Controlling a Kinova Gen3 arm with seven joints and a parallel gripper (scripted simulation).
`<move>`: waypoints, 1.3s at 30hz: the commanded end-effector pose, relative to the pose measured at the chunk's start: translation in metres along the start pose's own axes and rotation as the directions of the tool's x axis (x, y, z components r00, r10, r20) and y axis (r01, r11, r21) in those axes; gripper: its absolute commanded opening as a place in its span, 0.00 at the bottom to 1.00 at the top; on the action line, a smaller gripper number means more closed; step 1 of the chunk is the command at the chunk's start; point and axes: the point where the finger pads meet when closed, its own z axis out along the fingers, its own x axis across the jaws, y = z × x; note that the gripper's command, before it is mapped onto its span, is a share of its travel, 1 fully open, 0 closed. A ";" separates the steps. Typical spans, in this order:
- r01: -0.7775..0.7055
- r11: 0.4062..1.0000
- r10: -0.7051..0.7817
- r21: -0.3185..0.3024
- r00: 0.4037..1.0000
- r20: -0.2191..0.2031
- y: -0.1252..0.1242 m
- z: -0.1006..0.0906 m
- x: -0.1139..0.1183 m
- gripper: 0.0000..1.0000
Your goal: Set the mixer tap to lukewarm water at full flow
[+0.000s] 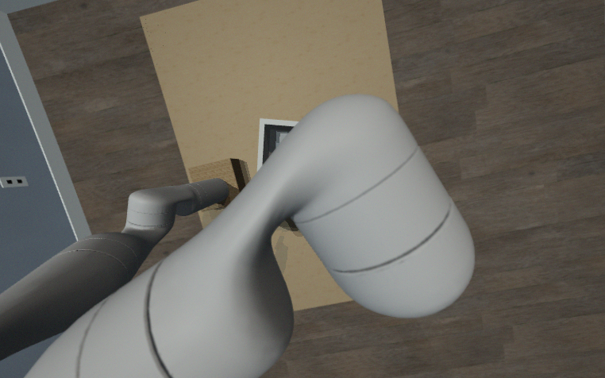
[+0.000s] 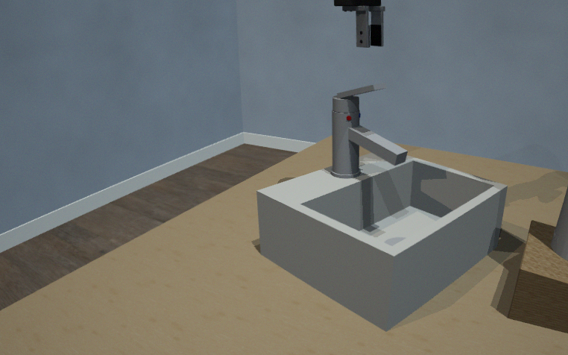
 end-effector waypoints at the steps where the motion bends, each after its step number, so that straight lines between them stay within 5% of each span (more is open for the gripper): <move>1: 0.000 1.000 0.000 -0.002 1.000 0.000 0.000 -0.001 0.000 1.00; 39: 0.000 1.000 0.000 -0.002 1.000 0.000 0.000 0.003 0.000 1.00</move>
